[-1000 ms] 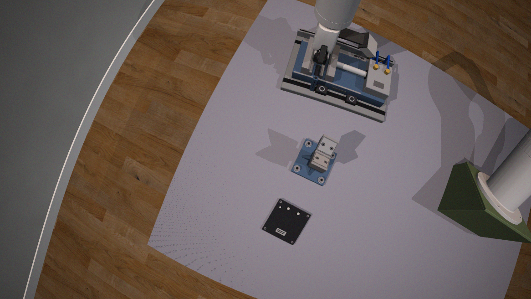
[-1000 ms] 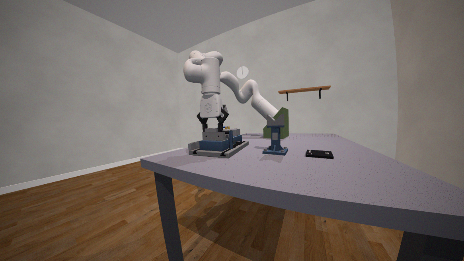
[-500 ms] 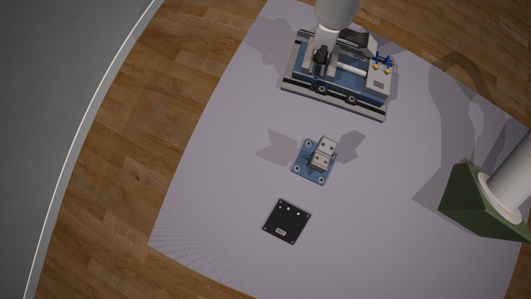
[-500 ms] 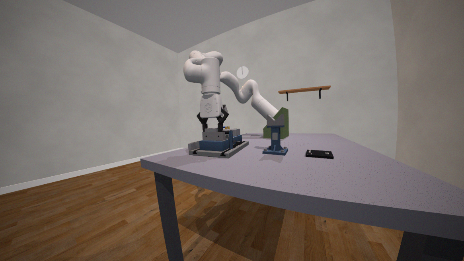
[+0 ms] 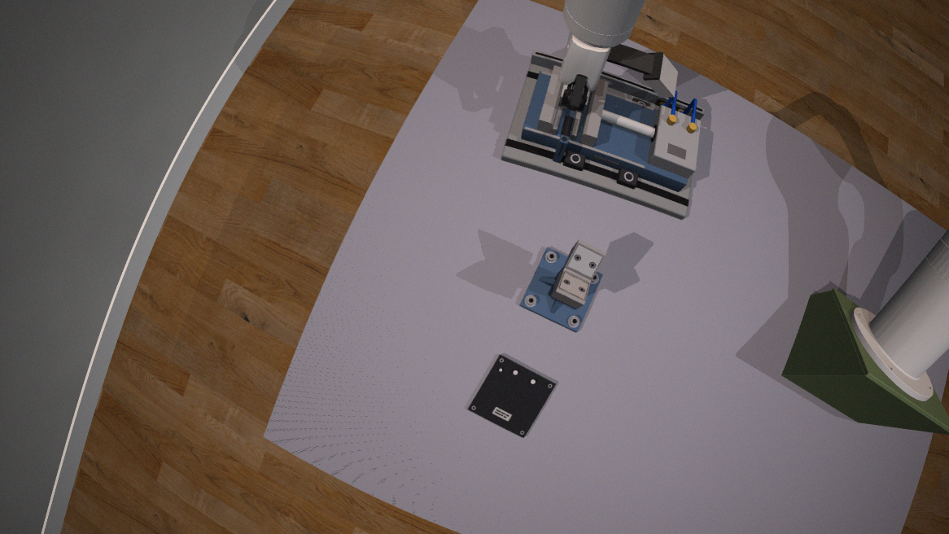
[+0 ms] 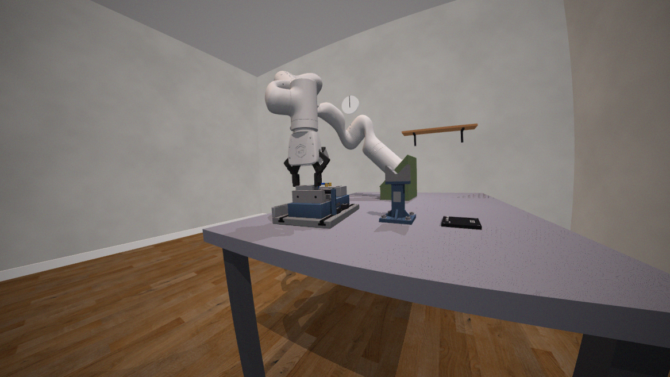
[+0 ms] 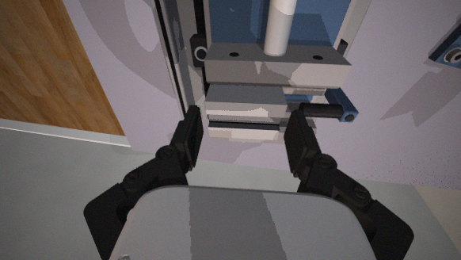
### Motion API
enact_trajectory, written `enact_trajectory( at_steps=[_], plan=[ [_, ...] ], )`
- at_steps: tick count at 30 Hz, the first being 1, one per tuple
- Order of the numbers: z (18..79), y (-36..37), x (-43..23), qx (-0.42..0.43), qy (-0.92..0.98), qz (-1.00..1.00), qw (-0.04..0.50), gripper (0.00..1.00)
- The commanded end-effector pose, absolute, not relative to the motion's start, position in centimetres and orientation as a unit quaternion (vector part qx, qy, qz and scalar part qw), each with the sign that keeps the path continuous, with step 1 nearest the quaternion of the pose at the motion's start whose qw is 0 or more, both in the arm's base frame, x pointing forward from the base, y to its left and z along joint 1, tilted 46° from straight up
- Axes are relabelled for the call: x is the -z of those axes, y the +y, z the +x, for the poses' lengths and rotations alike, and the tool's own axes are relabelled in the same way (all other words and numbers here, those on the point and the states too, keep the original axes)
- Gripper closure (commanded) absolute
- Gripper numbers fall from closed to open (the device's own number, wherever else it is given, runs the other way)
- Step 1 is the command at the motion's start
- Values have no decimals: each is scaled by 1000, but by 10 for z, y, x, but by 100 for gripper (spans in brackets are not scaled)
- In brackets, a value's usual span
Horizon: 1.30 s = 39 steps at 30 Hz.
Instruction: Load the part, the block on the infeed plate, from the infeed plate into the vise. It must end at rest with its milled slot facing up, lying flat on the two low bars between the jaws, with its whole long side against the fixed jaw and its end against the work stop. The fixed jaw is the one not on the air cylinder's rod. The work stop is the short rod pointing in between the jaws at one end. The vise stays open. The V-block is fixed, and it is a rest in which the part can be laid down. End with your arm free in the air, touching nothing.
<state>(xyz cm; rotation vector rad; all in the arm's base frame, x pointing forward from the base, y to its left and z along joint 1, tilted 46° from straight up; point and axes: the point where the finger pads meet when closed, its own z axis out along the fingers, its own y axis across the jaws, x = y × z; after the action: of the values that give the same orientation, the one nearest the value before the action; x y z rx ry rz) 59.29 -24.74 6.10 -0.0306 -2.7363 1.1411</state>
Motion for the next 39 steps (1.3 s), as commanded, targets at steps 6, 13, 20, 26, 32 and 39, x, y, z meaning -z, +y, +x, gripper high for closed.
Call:
enact_trajectory(
  at_steps=[6,13,20,26,32,39],
  plan=[
    [598,-230,-79,-384,-919,-10,87,19],
    [601,-217,-91,-383,-919,-10,87,19],
    [603,-206,-102,-383,-919,-10,87,19],
    [604,-204,-104,-384,-919,-10,87,19],
    [604,-203,-105,-383,-919,-10,87,100],
    [604,-203,-105,-383,-919,-10,87,100]
  ],
)
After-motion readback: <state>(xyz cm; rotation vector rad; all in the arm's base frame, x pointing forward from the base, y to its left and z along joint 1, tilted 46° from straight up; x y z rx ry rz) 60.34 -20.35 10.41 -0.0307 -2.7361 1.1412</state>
